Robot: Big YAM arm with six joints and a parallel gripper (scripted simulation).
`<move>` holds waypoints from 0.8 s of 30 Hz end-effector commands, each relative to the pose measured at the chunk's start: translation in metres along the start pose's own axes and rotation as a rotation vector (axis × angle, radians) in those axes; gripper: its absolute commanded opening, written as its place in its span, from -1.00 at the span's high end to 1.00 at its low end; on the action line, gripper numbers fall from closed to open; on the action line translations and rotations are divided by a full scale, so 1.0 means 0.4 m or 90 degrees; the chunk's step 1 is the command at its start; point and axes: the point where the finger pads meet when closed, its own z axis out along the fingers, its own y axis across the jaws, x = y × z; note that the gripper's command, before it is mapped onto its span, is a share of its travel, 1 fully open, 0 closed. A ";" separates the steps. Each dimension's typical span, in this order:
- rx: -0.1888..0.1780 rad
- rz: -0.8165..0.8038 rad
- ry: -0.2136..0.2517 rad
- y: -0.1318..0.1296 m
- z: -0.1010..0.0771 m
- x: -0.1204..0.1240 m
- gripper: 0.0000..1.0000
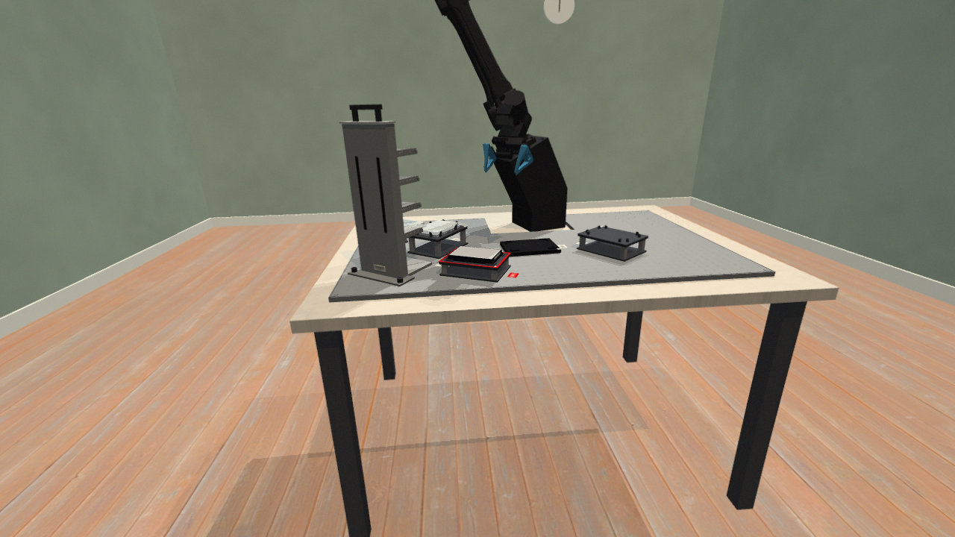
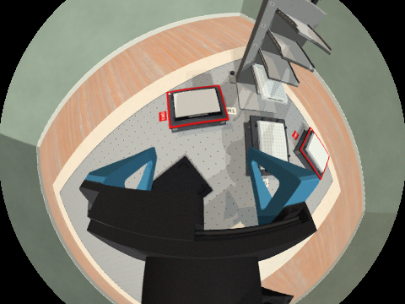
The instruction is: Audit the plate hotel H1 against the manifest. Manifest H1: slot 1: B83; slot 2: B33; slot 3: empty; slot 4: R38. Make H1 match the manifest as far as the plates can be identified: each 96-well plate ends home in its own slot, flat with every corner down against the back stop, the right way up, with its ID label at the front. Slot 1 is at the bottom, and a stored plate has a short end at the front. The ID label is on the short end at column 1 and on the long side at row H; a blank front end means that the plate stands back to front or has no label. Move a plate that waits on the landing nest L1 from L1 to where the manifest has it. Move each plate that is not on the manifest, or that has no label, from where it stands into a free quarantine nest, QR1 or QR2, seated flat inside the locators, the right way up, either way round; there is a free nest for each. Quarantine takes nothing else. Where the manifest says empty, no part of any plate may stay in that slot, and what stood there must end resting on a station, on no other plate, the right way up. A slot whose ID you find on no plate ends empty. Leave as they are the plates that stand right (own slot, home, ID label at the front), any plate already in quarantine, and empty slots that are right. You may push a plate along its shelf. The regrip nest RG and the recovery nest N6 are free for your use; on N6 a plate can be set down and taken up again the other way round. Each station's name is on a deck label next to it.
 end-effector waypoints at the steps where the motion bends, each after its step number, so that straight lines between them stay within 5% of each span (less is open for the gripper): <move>1: -0.016 0.041 -0.023 0.050 -0.003 -0.037 -1.00; 6: -0.013 0.020 -0.004 0.076 -0.025 0.012 -1.00; 24: -0.015 0.028 -0.009 0.179 -0.089 0.060 -1.00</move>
